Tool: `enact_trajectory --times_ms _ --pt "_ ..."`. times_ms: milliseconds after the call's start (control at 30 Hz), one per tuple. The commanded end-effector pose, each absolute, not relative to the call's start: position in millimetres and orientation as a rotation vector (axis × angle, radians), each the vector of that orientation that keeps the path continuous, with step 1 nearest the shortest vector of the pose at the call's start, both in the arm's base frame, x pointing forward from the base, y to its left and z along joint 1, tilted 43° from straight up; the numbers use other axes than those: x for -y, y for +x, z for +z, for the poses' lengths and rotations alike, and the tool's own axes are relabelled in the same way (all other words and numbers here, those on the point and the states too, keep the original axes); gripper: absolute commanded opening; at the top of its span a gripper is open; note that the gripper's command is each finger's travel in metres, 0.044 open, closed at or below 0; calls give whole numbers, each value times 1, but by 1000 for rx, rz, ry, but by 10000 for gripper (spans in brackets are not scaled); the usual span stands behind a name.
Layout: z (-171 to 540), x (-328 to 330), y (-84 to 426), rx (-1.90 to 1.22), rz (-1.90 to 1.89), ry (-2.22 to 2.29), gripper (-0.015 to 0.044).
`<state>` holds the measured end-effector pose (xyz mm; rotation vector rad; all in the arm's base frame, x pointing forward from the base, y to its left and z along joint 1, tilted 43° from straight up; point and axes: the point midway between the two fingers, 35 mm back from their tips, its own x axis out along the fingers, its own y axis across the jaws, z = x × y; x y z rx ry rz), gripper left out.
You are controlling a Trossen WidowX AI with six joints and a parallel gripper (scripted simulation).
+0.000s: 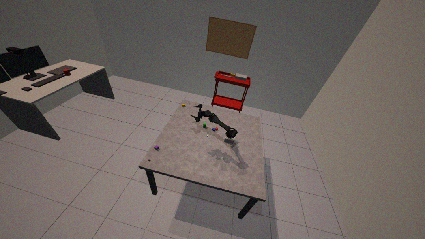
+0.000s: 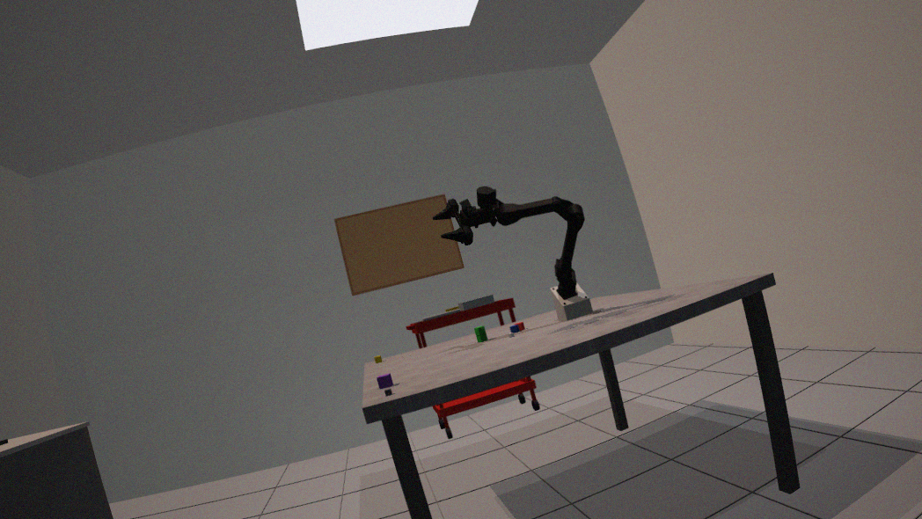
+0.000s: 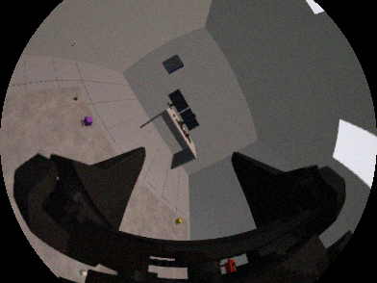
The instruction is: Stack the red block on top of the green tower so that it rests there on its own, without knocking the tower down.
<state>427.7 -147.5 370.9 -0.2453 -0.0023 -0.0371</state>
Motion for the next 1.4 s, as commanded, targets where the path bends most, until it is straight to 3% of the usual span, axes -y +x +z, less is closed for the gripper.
enact_trajectory --times_ms 0,300,700,1033,1367 --pt "300 177 433 -211 -51 -301 440" --pt "138 213 401 -678 106 -412 440" --pt "-18 193 290 -1069 586 -366 440" --pt "-66 131 187 -1060 1069 -161 440" --pt "-68 129 185 -1046 1100 -144 440"
